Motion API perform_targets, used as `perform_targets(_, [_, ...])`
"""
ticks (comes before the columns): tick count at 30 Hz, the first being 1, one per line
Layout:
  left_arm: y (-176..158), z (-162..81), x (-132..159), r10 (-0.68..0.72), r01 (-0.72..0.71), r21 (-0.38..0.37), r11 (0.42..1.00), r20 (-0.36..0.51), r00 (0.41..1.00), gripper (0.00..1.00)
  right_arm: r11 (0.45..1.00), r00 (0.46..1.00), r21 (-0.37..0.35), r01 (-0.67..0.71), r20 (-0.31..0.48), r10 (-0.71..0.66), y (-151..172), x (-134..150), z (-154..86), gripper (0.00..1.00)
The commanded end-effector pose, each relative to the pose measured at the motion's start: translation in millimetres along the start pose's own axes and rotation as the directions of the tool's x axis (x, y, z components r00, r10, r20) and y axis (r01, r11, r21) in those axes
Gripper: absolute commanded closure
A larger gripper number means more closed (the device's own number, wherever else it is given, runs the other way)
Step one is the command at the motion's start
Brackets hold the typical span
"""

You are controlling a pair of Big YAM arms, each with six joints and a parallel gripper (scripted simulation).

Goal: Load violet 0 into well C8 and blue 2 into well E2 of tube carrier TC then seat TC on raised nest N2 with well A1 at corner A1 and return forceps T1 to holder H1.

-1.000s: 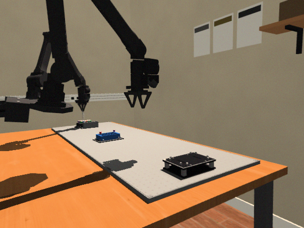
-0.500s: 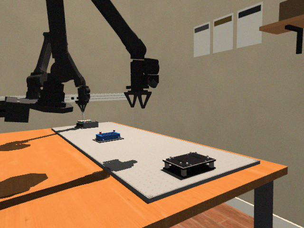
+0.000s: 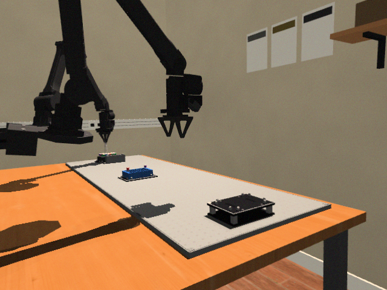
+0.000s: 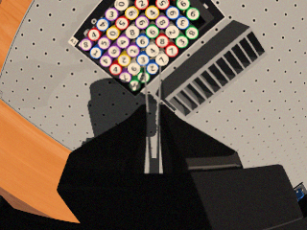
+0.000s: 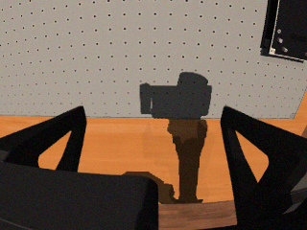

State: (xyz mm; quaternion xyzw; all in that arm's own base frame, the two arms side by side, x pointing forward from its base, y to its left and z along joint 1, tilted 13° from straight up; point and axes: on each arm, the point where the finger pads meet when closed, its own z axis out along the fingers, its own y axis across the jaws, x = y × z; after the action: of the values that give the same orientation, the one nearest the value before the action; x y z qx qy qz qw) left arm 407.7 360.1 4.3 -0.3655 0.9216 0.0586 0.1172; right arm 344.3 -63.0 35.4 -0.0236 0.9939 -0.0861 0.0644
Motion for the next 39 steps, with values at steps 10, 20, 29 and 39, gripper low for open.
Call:
perform_targets(10, [4.5, 11.2, 0.2, 0.002, -0.002, -0.005, 1.0, 0.001, 1.0, 0.89, 0.999, 0.997, 0.014, -0.032, 0.078, 0.031, -10.1, -33.2, -19.1, 0.0])
perform_targets(20, [4.6, 13.4, 0.4, 0.002, -0.002, -0.005, 1.0, 0.001, 1.0, 0.89, 0.999, 0.997, 0.014, -0.032, 0.078, 0.031, -10.1, -33.2, -19.1, 0.0])
perform_targets(29, [4.5, 14.4, 0.4, 0.002, -0.002, -0.005, 1.0, 0.001, 1.0, 0.89, 0.999, 0.997, 0.014, -0.032, 0.078, 0.031, -10.1, -33.2, -19.1, 0.0])
perform_targets(39, [4.5, 14.0, -0.3, 0.002, -0.002, -0.005, 1.0, 0.004, 1.0, 0.89, 0.999, 0.997, 0.014, -0.032, 0.078, 0.031, -10.1, -33.2, -19.1, 0.0])
